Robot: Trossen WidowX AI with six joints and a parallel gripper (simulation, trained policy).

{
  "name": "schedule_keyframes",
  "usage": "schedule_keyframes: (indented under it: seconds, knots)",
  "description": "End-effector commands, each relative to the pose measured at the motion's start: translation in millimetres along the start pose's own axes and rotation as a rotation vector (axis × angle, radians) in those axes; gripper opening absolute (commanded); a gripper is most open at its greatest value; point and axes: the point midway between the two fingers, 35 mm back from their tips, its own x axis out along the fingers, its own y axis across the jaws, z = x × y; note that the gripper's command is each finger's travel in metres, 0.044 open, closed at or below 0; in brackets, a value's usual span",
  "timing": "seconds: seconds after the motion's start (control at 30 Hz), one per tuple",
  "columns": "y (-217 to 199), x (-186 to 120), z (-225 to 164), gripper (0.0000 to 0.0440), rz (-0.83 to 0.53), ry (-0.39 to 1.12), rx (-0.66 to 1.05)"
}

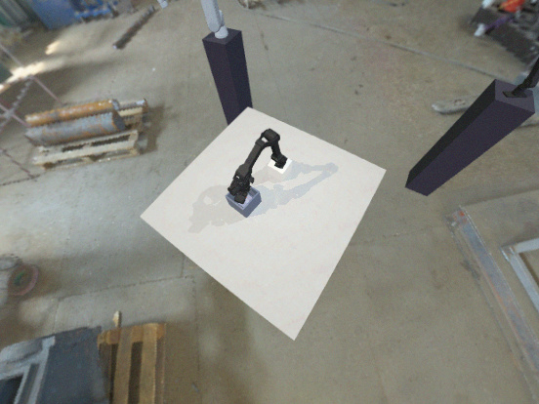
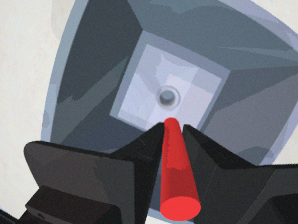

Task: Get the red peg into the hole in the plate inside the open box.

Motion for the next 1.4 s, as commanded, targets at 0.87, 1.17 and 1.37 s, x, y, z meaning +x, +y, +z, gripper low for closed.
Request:
schedule_keyframes:
  seconds: [0.87, 1.17, 1.37]
  knots:
    - [11.2, 42.1, 11.5, 0.0152, -0.024, 0.096, -0.071]
    - [15.6, 28.8, 16.9, 0.0170, 0.006, 0.198, -0.047]
    - [19.8, 17.8, 24.2, 0.0189, 0.035, 0.239, -0.036]
